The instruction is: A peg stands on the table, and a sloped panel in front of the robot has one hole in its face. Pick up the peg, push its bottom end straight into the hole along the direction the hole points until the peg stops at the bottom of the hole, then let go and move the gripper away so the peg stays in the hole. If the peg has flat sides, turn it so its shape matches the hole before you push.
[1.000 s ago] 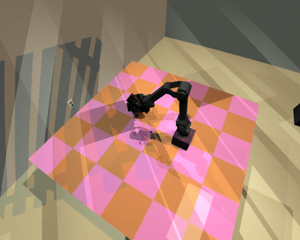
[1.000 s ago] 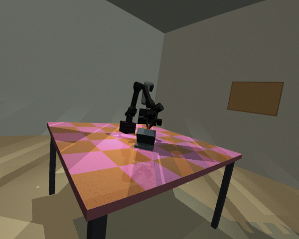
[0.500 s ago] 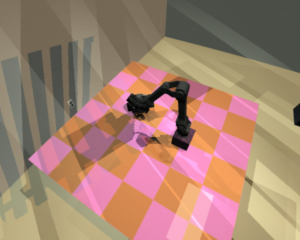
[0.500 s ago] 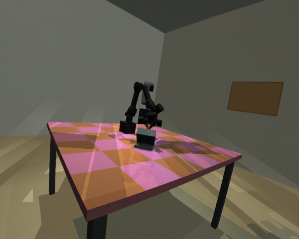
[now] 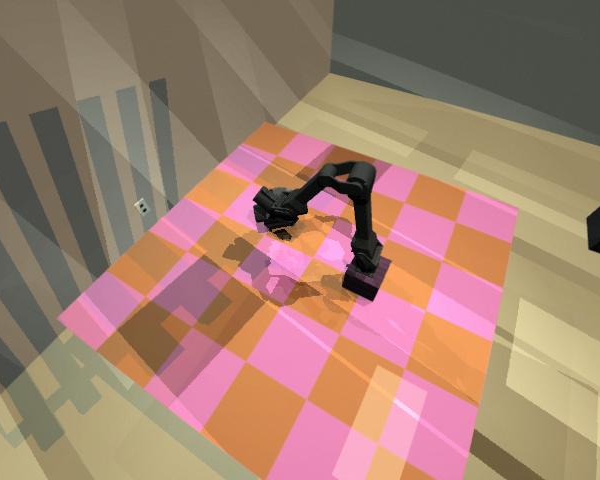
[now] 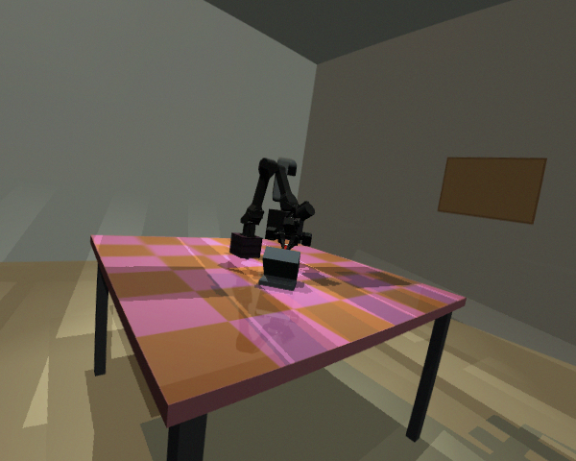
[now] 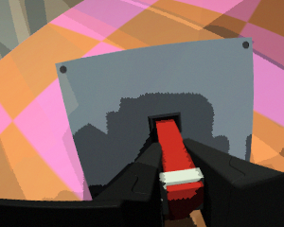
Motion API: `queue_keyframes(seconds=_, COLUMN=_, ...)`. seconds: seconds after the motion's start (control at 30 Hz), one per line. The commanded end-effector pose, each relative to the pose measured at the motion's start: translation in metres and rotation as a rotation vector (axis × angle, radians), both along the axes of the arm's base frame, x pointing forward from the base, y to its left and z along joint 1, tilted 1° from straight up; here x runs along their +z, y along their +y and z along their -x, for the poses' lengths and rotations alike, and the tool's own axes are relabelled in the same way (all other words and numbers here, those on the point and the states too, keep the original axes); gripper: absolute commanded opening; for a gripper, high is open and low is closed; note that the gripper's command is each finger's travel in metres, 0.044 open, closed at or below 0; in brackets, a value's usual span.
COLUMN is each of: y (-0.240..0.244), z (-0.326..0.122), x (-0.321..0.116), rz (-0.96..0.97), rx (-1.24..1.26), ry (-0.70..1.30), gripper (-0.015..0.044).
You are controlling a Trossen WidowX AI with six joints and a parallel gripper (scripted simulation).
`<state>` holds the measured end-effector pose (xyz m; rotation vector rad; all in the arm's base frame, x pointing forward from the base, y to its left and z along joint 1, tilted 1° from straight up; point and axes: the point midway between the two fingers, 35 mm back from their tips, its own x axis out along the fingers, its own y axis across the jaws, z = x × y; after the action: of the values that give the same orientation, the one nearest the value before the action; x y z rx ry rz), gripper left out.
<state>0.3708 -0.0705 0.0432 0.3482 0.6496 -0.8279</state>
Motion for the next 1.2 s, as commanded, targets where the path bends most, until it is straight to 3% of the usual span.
queue_keyframes(seconds=0.0, y=-0.0011, z=-0.0029, x=-0.0014, rz=-0.002, rx=0.005, ry=-0.002, gripper=0.0)
queue_keyframes(seconds=0.97, y=-0.0069, z=-0.0062, x=-0.0078, rz=0.0, rx=0.0, ry=0.0, gripper=0.0)
queue_keyframes(seconds=1.17, y=-0.0069, z=-0.0062, x=-0.0078, rz=0.0, rx=0.0, ry=0.0, gripper=0.0158)
